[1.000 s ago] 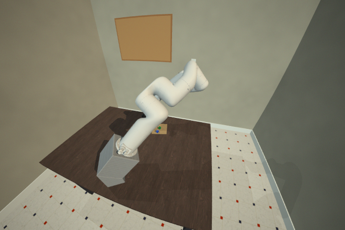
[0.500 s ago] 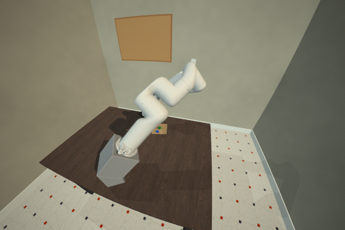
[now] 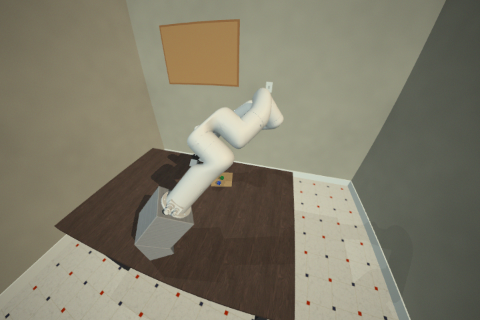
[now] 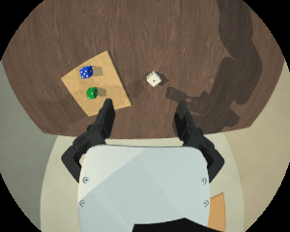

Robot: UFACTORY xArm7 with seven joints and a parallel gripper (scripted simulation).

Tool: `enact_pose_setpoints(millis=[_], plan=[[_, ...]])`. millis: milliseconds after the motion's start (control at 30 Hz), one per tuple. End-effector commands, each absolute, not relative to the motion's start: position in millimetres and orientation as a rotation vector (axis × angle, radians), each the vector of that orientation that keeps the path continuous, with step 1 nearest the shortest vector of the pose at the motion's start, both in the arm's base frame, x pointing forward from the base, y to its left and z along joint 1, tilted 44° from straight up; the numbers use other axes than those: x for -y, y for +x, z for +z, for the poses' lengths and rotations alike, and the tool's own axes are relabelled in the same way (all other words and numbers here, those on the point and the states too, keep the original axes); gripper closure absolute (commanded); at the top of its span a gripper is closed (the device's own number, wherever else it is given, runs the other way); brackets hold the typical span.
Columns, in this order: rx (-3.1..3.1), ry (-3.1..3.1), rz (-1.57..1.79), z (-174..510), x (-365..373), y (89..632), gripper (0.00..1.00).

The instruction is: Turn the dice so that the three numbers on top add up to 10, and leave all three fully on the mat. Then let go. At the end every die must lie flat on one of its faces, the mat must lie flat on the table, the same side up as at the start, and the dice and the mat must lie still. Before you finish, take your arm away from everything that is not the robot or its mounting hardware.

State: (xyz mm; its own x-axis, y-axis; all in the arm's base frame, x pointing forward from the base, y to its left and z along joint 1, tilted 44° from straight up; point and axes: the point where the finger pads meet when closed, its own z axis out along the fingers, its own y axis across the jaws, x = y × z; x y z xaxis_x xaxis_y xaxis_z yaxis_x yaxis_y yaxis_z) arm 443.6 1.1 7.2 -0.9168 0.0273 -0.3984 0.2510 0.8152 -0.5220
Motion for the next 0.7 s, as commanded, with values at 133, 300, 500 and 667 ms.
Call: enact_pose_setpoints(millis=[133,300,500,667], plan=[[-2.507,0.518,-0.748,2,-8,444,0.0],[-2.416,0.728,-0.686,-3,-11,444,0.0],[-2.3,0.942,-0.614,-8,-15,444,0.0],[-2.259,1.009,-0.589,-9,-16,444,0.0]])
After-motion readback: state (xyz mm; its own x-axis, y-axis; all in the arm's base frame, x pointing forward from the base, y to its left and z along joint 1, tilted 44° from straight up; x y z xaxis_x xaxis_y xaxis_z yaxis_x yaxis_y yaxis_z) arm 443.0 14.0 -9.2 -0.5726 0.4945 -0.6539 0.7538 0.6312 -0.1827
